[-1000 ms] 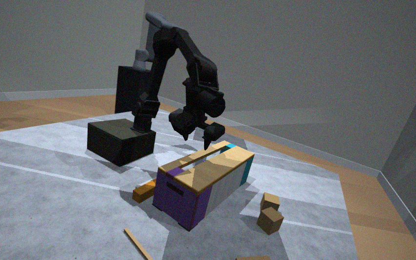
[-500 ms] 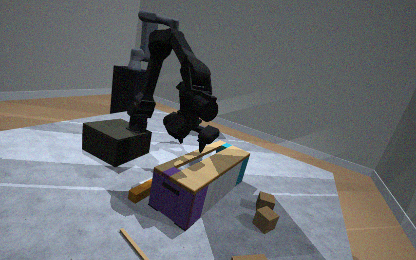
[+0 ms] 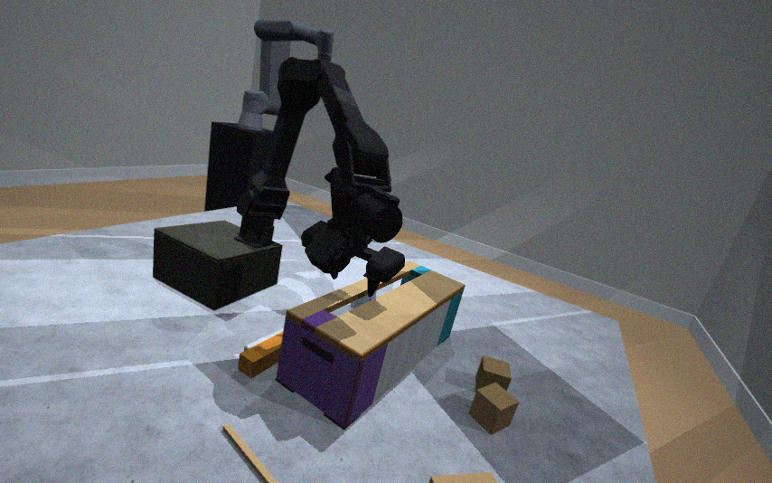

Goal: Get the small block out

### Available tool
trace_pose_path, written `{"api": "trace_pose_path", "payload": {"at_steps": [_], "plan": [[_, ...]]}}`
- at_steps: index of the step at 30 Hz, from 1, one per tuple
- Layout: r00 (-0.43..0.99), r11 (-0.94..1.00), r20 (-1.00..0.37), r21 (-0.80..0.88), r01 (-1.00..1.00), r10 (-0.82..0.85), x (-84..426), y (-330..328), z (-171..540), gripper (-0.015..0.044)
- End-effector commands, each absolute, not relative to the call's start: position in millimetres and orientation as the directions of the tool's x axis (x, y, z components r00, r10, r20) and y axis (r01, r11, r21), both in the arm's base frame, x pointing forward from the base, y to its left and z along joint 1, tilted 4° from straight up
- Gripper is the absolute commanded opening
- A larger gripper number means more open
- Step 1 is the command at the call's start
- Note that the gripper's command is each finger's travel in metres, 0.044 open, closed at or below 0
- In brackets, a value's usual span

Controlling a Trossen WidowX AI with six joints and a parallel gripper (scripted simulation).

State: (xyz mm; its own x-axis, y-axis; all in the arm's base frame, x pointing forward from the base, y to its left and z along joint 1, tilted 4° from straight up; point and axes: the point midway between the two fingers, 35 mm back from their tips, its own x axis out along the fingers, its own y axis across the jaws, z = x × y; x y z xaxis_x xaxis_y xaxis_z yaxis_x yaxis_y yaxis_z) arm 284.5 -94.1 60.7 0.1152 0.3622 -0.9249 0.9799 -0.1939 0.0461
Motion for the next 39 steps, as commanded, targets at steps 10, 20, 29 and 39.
{"api": "trace_pose_path", "payload": {"at_steps": [10, 20, 29, 39], "plan": [[0.105, -0.196, -0.922, 0.032, 0.980, 0.373, 282.4, -90.4, 34.6, 0.0400], [0.105, -0.196, -0.922, 0.032, 0.980, 0.373, 281.4, -88.8, 18.5, 0.0400], [0.114, -0.194, -0.924, 0.045, 0.980, 0.364, 283.3, -90.8, 23.7, 0.0400], [0.114, -0.194, -0.923, 0.044, 0.980, 0.366, 287.0, -71.4, 24.6, 0.0400]]}}
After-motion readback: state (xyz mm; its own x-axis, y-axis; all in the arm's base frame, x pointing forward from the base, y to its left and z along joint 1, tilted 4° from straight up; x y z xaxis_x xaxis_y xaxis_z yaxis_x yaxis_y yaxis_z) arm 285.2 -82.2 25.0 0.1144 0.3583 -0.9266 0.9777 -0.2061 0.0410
